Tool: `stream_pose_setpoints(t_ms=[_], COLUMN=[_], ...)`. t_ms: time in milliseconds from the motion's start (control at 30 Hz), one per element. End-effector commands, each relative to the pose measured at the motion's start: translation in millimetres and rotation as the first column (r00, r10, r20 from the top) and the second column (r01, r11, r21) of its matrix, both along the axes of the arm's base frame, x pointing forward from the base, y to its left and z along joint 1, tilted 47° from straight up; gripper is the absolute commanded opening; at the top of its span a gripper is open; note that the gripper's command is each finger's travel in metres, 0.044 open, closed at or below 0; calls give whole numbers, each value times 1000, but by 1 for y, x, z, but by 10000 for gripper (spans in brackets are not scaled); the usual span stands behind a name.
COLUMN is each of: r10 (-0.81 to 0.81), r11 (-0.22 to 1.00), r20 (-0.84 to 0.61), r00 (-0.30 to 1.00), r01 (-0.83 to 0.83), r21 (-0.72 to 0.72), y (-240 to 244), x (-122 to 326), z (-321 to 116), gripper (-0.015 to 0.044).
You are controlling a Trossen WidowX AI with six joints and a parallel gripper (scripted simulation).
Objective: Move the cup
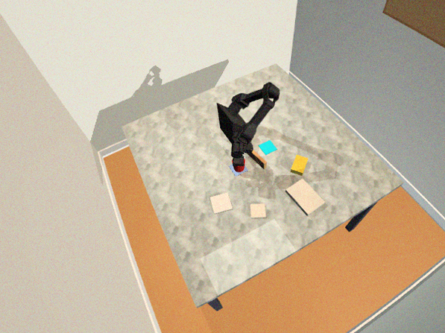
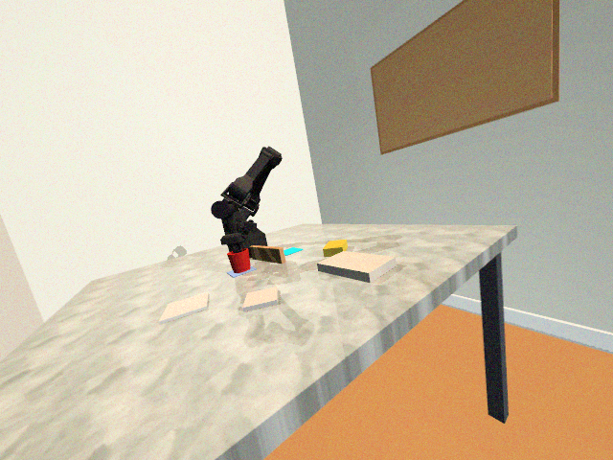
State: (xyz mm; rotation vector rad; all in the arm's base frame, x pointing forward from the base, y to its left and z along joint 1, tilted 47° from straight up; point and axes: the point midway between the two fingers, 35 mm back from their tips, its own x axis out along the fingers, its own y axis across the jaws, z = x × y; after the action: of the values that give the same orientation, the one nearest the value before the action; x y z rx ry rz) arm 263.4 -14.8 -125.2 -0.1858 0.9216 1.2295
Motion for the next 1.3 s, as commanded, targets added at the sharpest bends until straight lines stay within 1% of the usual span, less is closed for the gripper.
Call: stream_pose_setpoints(t_ms=[0,133,233,567,800,1267], r10=[-2,-2,2,2,1,-2], r11=[1000,1000,1000,1000,1000,1000], r20=[-8,-8,-3,-3,-4,-8], r00=[1000,1000,1000,1000,1000,1000], r01=[2,2,-2,-2,-1,2], r21=[8,8,3,3,1,0], y=[6,6,4,4,-3,-45], x=[-2,-2,-1,-1,0,-1], z=[-4,-4,-3,-3,3,39], gripper=[148,148,69,2,0,0])
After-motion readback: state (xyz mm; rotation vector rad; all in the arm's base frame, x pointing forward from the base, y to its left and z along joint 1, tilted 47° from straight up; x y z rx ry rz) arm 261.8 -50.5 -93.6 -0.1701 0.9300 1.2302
